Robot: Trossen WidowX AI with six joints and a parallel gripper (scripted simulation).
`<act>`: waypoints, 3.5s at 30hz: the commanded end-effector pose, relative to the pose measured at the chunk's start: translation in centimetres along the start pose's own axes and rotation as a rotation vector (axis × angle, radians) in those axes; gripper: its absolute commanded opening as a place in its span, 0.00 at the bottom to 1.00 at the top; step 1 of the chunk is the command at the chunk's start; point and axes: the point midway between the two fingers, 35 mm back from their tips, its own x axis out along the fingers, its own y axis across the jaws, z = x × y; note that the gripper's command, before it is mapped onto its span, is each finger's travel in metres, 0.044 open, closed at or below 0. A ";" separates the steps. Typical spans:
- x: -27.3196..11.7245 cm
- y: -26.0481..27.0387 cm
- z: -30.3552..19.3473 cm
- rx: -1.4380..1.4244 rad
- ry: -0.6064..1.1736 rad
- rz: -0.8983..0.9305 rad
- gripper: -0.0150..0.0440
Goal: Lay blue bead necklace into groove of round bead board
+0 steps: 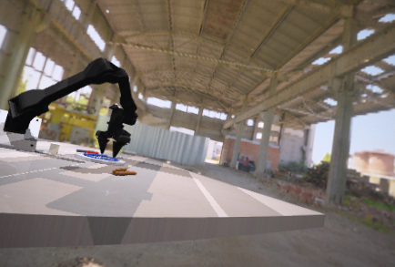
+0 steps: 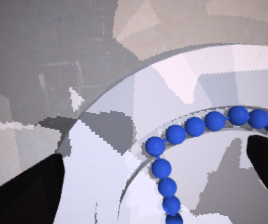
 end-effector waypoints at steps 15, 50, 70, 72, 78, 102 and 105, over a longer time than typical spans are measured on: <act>-0.2 0.0 0.0 0.004 -0.001 0.003 1.00; -0.6 -0.2 -1.0 -0.207 -0.002 0.003 0.46; 0.4 -0.3 -1.1 -0.203 0.001 0.007 0.25; 0.4 -0.3 -1.1 -0.203 0.001 0.007 0.25; 0.4 -0.3 -1.1 -0.203 0.001 0.007 0.25; -0.2 -0.2 -1.1 -0.211 -0.001 0.003 0.25; -0.2 0.2 -0.9 -0.211 -0.001 0.003 0.25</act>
